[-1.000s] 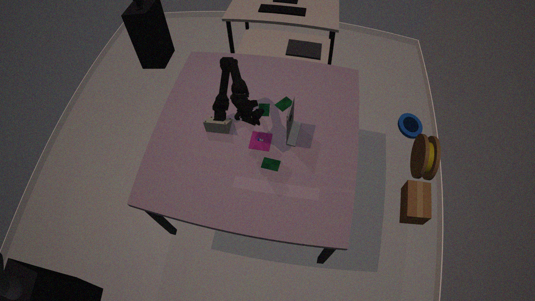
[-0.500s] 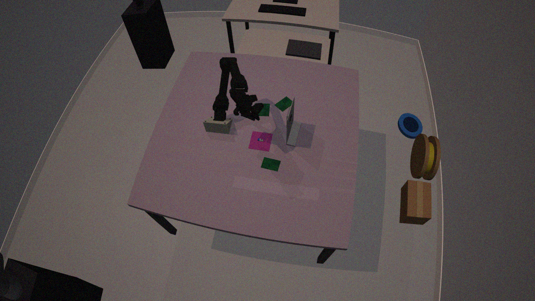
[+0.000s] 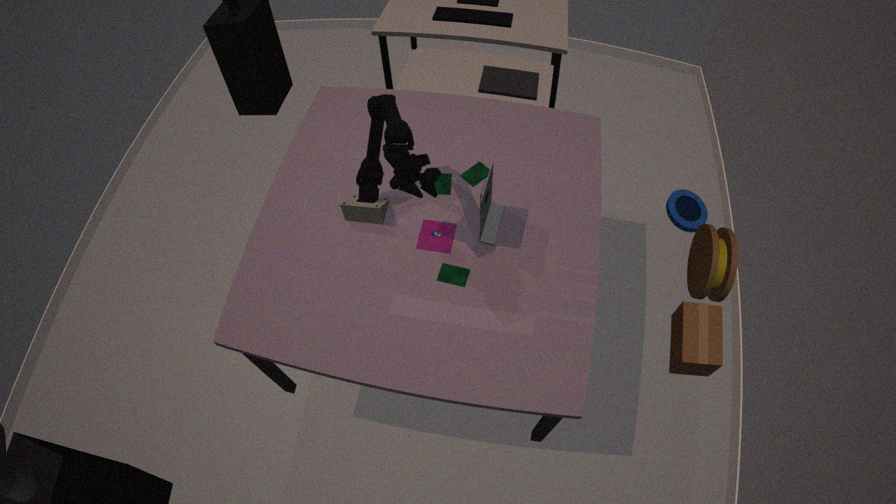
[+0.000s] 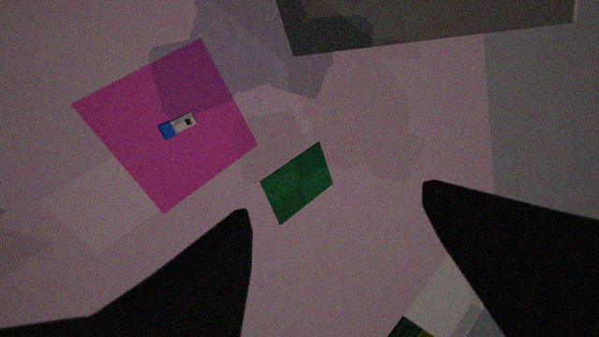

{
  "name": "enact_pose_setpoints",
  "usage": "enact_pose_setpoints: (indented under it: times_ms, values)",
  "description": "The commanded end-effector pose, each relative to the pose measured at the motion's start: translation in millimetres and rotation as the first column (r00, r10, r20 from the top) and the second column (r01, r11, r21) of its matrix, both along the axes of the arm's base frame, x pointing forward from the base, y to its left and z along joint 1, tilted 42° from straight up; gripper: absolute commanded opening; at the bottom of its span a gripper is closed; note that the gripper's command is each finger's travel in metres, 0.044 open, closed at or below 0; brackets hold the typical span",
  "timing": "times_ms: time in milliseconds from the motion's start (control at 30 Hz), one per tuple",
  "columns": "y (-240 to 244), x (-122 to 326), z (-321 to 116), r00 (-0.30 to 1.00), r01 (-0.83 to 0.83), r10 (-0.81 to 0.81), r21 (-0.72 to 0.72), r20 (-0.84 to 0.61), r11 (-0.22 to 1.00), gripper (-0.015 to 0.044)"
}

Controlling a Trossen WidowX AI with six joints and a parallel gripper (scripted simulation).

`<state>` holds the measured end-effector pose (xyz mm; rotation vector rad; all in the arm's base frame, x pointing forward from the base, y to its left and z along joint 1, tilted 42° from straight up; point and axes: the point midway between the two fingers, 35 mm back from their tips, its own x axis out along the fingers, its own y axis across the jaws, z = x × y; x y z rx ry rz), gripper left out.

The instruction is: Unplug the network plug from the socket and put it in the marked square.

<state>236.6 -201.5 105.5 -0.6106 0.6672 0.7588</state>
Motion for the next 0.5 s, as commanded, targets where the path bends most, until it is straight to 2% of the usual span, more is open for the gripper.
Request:
enact_pose_setpoints:
  times_ms: [0,33,467]
  values:
    - [-1.5,-0.1,1.3,1.000,-0.004,0.004,-0.007,0.001,1.000,0.0419]
    - [-1.5,-0.1,1.3,1.000,-0.004,0.004,-0.007,0.001,1.000,0.0440]
    - [-1.5,-0.1,1.3,1.000,-0.004,0.004,-0.007,0.001,1.000,0.0440]
